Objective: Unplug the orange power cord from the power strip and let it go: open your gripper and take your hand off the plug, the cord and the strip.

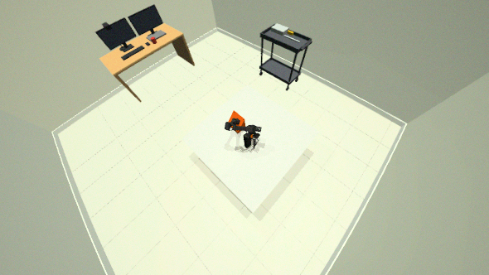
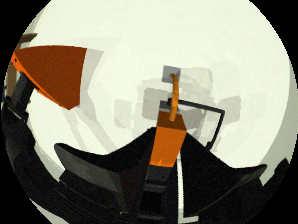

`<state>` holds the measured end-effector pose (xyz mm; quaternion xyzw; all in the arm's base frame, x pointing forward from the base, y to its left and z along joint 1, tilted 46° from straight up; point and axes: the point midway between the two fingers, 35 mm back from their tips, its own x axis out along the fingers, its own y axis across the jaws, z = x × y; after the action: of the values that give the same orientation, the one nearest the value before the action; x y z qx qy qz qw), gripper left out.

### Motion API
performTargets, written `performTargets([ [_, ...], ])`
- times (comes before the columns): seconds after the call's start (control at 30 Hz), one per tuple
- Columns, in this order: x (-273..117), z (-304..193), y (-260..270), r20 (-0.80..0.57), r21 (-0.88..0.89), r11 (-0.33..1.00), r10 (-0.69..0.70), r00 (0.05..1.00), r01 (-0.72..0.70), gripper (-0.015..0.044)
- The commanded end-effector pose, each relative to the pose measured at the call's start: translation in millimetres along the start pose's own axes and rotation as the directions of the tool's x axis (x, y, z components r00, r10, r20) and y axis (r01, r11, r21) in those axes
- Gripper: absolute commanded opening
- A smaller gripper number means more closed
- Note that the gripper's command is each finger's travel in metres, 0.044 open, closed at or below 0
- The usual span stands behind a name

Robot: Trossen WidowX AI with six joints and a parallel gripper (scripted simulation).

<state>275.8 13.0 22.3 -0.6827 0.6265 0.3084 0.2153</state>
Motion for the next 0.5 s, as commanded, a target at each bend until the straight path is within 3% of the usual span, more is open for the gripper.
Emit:
performTargets([
  [0.0,-1,12,-2,0.012,-0.002,1.000,-0.004,1.000,0.004,0.0000],
  [0.47,-3,35,-2,0.013,-0.003,1.000,-0.004,1.000,0.004,0.0000],
])
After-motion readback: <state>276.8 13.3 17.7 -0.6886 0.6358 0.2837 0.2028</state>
